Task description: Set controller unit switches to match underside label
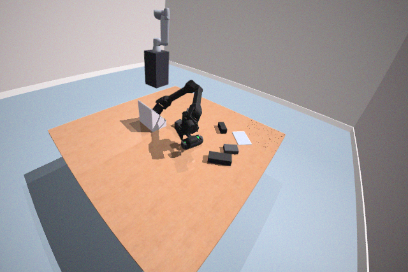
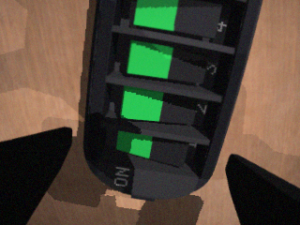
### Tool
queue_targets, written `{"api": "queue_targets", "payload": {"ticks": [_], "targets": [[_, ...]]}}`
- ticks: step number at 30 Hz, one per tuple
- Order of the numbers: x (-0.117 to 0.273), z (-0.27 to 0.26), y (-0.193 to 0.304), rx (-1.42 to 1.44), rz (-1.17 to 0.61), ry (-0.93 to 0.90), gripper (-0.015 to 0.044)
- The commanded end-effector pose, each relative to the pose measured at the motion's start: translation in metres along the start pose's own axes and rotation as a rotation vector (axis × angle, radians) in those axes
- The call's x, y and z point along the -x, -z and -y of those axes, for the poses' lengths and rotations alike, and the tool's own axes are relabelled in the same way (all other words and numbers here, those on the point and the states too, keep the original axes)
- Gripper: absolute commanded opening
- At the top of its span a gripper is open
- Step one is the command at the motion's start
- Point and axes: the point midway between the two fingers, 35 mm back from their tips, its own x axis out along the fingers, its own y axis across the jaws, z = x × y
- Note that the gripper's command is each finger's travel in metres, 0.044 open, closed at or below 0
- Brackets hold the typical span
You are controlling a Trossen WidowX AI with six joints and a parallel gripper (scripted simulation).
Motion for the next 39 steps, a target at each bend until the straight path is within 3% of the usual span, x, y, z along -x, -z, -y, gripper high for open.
{"api": "queue_targets", "payload": {"ticks": [1, 15, 24, 39], "targets": [[-0.002, 0.0, 0.0, -0.003, 0.003, -0.001, 0.0335], [-0.002, 0.0, 0.0, -0.003, 0.003, -0.001, 0.0242], [-0.002, -0.006, 0.0, -0.003, 0.003, -0.001, 0.0005], [-0.002, -0.02, 0.002, -0.004, 0.003, -0.002, 0.0]]}}
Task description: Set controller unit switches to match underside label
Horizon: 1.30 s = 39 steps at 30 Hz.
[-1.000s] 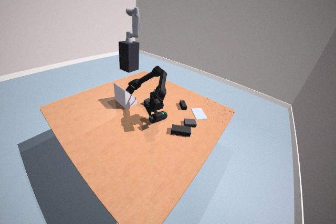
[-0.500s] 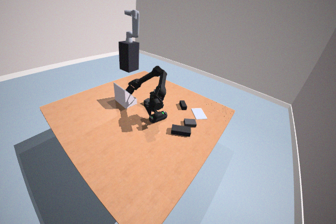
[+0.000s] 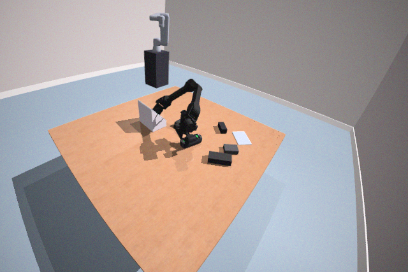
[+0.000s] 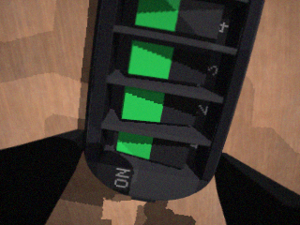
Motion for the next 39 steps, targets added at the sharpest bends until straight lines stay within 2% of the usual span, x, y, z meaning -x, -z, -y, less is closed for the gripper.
{"api": "queue_targets", "payload": {"ticks": [1, 11, 24, 28, 38, 39], "targets": [[-0.001, -0.007, 0.001, -0.002, -0.002, -0.008, 0.0], [-0.001, -0.016, 0.002, -0.003, -0.002, -0.008, 0.0], [0.003, -0.01, 0.001, -0.001, -0.001, 0.0, 0.0341], [0.046, -0.01, 0.001, -0.003, -0.004, -0.007, 0.044], [0.049, -0.01, 0.001, -0.003, -0.004, -0.008, 0.044], [0.049, -0.011, 0.0, -0.003, -0.004, -0.008, 0.0414]]}}
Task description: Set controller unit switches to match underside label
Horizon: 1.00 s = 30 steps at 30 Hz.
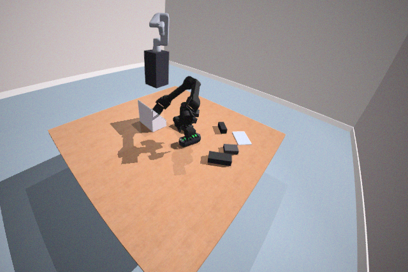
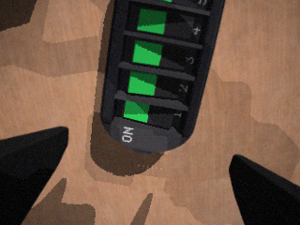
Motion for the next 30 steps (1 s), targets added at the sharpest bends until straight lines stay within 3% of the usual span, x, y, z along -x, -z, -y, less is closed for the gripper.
{"api": "queue_targets", "payload": {"ticks": [1, 8, 16, 30], "targets": [[-0.002, -0.004, -0.005, 0.002, -0.003, -0.004, 0.0387], [-0.021, -0.044, -0.051, -0.01, 0.002, -0.007, 0.0204], [-0.023, -0.048, -0.055, -0.011, 0.003, -0.007, 0.0], [-0.023, -0.048, -0.054, -0.011, 0.0, -0.009, 0.0]]}}
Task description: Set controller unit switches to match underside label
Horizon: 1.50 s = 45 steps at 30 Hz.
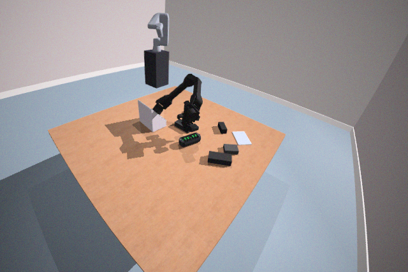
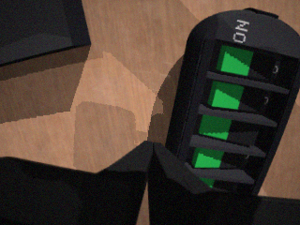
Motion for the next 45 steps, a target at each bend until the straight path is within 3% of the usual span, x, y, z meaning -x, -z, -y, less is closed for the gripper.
{"api": "queue_targets", "payload": {"ticks": [1, 7, 13, 18, 29, 39, 45], "targets": [[0.0, 0.0, 0.0, 0.0, 0.0, 0.0, 0.0], [0.0, 0.0, 0.0, 0.0, 0.0, 0.0, 0.0], [0.048, 0.0, 0.0, 0.0, -0.002, 0.0, 0.0158], [0.05, 0.0, 0.0, 0.0, -0.002, 0.0, 0.0289], [0.05, 0.0, 0.0, 0.0, -0.002, 0.0, 0.0], [0.05, 0.0, 0.0, 0.0, -0.002, 0.0, 0.0], [0.05, 0.001, 0.0, -0.001, 0.0, 0.003, 0.0158]]}}
